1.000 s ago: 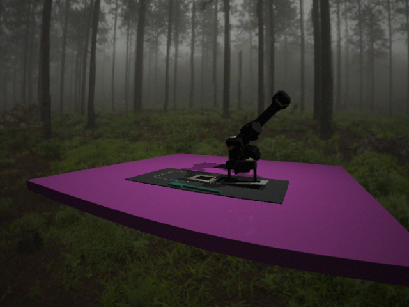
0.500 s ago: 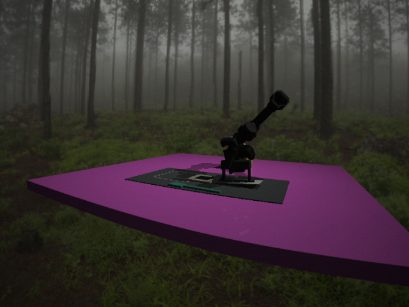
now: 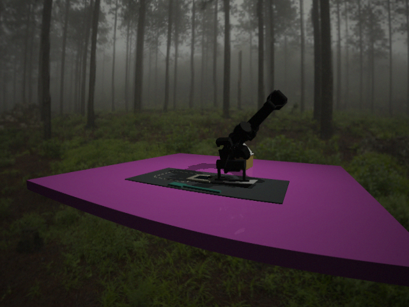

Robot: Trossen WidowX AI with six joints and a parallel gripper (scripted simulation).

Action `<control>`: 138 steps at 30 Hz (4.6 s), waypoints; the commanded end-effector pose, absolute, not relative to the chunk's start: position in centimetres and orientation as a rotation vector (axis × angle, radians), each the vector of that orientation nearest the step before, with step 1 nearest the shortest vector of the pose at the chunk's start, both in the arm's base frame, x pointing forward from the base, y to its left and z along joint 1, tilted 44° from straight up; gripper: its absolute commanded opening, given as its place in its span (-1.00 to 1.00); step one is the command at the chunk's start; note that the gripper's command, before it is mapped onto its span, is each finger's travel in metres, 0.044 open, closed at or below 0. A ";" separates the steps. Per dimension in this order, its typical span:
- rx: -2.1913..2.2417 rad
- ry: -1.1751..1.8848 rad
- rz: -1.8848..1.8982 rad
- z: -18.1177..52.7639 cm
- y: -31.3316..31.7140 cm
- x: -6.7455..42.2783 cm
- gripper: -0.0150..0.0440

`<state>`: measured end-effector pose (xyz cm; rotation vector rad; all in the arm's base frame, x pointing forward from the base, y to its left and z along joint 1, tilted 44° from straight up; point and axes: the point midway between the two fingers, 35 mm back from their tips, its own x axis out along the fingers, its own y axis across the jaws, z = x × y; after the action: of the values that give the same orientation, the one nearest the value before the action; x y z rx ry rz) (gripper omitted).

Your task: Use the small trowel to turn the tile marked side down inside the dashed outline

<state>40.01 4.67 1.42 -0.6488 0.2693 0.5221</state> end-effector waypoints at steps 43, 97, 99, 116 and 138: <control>-0.748 0.319 0.505 -0.8 -6.2 38.4 -0.49; -0.742 0.319 0.504 0.4 -5.5 39.1 -0.49; -0.743 0.319 0.504 0.9 -5.3 39.1 -0.49; -0.747 0.318 0.505 5.1 -4.0 38.5 -0.49; -0.747 0.318 0.505 5.5 -3.9 38.4 -0.49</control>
<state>38.37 -3.60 5.31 -0.7470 0.3153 0.5206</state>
